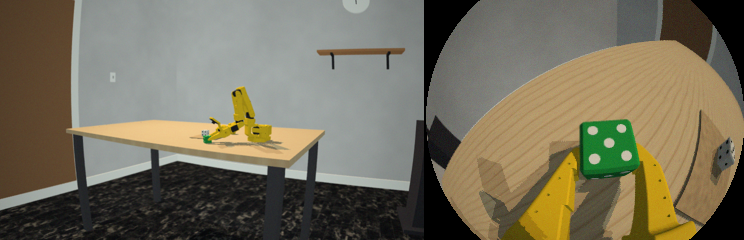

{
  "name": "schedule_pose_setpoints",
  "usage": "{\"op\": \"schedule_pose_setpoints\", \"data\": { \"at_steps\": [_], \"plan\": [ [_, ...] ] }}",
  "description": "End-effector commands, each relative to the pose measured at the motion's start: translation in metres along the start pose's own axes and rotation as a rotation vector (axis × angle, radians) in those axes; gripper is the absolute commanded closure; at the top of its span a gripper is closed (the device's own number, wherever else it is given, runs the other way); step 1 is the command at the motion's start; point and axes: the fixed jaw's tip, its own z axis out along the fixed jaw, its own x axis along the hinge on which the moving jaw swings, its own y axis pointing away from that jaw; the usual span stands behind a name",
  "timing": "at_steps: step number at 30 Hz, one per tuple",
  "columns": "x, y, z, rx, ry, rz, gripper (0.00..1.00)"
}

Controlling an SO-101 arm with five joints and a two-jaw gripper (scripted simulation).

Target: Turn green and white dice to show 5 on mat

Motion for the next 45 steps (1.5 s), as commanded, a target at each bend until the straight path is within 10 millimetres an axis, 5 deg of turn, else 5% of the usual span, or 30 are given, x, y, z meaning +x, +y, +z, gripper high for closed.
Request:
{"op": "schedule_pose_setpoints", "data": {
  "at_steps": [1, 27, 45],
  "plan": [
    [-0.006, -0.001, 0.002, 0.006, -0.036, -0.006, 0.83],
    [-0.006, -0.001, 0.002, 0.006, -0.036, -0.006, 0.65],
    [-0.018, -0.001, 0.001, 0.006, -0.036, -0.006, 0.64]
  ]
}}
